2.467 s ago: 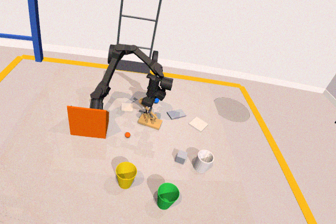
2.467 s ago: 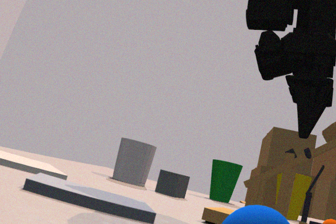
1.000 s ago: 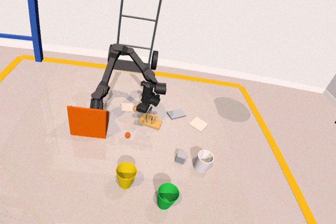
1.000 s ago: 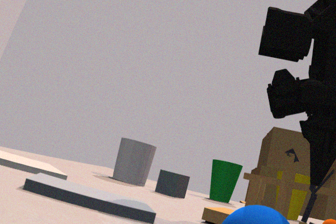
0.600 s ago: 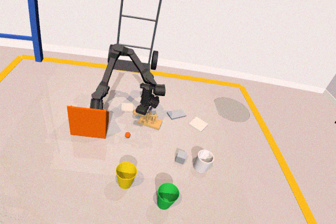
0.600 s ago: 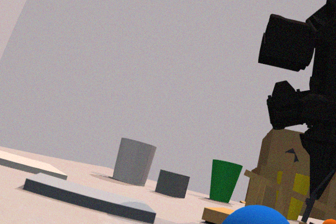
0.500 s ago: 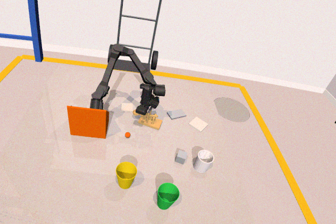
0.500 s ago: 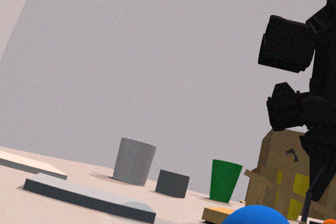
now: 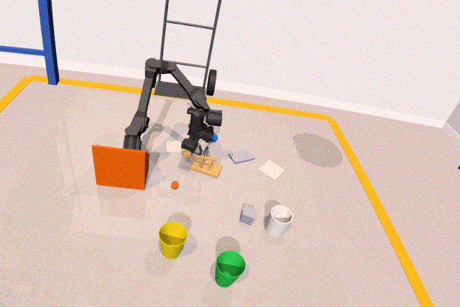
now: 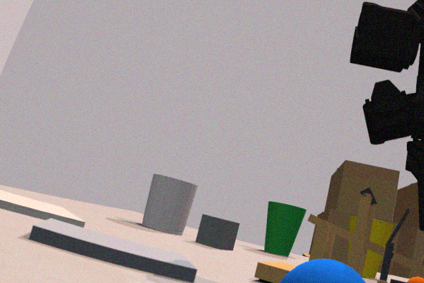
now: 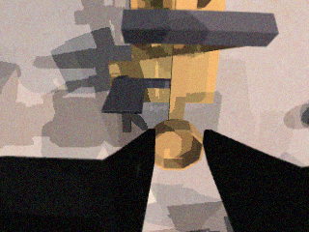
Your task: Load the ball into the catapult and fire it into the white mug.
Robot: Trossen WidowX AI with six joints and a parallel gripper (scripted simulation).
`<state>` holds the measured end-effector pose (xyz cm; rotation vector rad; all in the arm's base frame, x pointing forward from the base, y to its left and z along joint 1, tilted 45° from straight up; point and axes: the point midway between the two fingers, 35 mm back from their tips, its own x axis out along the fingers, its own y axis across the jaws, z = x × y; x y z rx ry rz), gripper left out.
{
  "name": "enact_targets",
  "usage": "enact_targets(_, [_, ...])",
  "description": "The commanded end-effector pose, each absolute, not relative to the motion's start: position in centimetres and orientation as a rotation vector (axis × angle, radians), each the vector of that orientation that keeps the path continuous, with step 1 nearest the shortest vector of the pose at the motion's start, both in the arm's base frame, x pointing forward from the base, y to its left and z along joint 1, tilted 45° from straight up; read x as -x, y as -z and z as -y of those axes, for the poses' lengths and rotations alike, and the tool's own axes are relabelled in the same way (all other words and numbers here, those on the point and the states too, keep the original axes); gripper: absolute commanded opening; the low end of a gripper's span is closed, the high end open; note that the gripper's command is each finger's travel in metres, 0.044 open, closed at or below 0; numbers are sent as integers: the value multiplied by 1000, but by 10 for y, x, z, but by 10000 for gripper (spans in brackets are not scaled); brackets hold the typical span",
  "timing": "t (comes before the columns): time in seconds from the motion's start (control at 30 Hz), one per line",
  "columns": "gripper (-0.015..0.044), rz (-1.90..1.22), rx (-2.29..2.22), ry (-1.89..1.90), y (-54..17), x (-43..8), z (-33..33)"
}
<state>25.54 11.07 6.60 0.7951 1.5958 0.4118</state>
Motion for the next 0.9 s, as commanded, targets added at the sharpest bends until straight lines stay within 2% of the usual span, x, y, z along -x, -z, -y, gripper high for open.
enact_targets(0.0, [236,-1611,-797,-408,-63,-255,-113])
enact_targets(0.1, [315,-1609,-794,-406,-69,-257,-106])
enact_targets(0.27, [440,-1600,-788,-408,-123,-261,-52])
enact_targets(0.37, [440,-1598,-790,-414,-141,-258,-37])
enact_targets(0.43, [440,-1594,-795,-409,-121,-271,-51])
enact_targets(0.67, [440,-1602,-791,-425,-85,-350,-57])
enact_targets(0.87, [440,-1606,-795,-420,-73,-358,-66])
